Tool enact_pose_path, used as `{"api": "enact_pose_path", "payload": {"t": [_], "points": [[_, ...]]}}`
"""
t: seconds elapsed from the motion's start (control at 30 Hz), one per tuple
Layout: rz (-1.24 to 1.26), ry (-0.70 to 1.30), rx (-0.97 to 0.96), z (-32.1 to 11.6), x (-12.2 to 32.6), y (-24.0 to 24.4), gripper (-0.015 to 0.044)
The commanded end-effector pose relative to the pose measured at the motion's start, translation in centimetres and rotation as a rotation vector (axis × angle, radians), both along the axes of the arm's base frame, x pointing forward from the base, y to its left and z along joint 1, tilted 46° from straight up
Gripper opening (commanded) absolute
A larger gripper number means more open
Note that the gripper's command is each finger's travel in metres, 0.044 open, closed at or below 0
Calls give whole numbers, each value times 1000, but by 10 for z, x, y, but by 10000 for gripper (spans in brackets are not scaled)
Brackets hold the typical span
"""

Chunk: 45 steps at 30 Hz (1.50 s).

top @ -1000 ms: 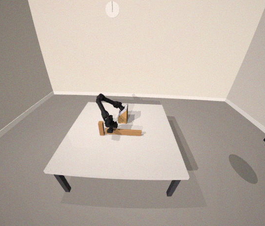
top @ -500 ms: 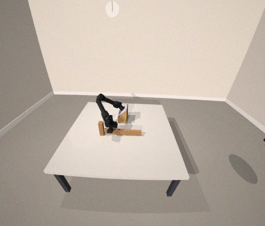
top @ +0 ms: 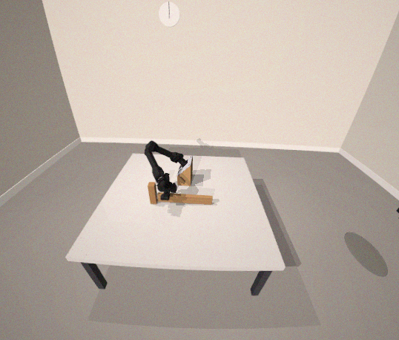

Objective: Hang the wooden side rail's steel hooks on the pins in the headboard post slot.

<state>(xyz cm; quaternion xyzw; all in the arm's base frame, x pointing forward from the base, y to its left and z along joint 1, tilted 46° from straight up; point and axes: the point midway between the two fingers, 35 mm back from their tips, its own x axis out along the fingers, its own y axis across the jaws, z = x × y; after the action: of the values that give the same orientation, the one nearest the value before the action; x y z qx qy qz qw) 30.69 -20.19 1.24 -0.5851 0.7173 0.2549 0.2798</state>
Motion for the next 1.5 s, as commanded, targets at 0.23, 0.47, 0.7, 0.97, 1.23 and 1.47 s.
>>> {"api": "enact_pose_path", "payload": {"t": [0.23, 0.47, 0.7, 0.97, 1.23, 1.47], "points": [[6, -3, -3, 3, 1, -1, 0], [6, -3, -3, 3, 0, -2, 0], [6, -3, -3, 4, -1, -2, 0], [6, -3, -3, 5, 0, -3, 0], [6, -3, -3, 6, 1, -3, 0], [6, -4, -3, 6, 2, -4, 0]]}}
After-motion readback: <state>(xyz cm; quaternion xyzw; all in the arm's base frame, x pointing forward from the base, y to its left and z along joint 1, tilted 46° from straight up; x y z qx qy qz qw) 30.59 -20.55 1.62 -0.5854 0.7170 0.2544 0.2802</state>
